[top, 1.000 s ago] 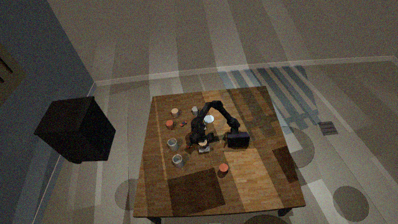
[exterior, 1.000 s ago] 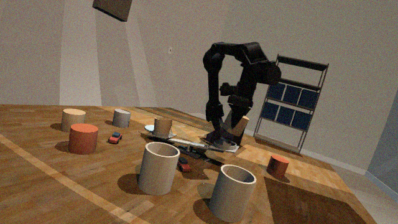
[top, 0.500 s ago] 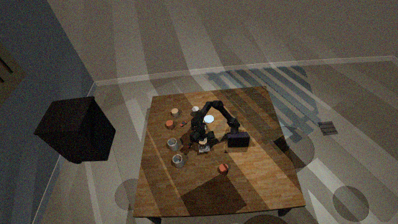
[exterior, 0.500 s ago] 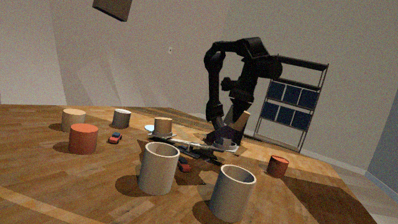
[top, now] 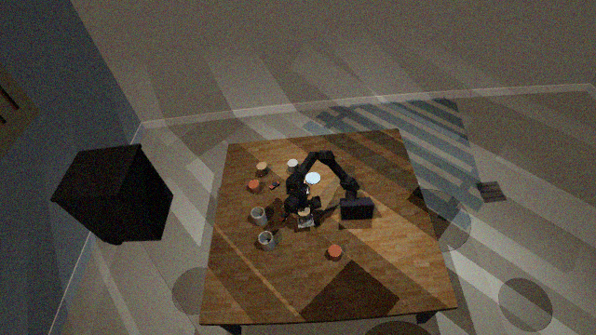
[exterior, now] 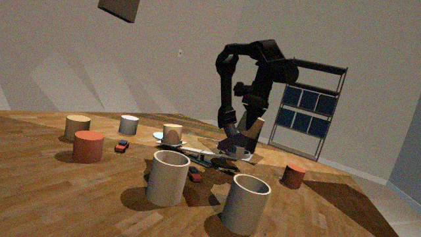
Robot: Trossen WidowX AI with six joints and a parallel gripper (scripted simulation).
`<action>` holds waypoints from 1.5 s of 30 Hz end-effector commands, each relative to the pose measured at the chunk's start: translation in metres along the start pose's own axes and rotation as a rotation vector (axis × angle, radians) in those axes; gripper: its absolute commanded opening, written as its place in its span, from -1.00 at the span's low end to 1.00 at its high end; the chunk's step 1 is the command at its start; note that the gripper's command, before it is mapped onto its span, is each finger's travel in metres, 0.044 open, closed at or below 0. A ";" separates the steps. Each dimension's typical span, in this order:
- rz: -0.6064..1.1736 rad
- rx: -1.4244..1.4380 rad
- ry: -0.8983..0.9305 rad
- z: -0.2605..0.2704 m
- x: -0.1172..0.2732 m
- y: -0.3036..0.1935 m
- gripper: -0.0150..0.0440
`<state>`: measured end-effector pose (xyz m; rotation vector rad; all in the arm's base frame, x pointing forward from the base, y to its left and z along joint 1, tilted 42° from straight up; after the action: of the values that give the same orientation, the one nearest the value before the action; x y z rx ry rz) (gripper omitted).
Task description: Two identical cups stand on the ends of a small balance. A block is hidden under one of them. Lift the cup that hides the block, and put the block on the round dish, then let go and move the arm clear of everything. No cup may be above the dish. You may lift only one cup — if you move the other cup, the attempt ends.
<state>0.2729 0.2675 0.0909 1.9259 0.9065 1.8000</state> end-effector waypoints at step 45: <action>0.011 -0.004 0.003 -0.015 -0.046 -0.069 -0.49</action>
<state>0.2631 0.2809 0.0549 1.9152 0.8724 1.8468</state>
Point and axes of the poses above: the point midway between the two fingers, 35 mm back from their tips, its own x axis back along the fingers, its own z axis across the jaws, y = z × x, the point moved 10 cm from there along x, back along the fingers, and after that the axes turned 5 degrees about x, right-handed, at the moved point
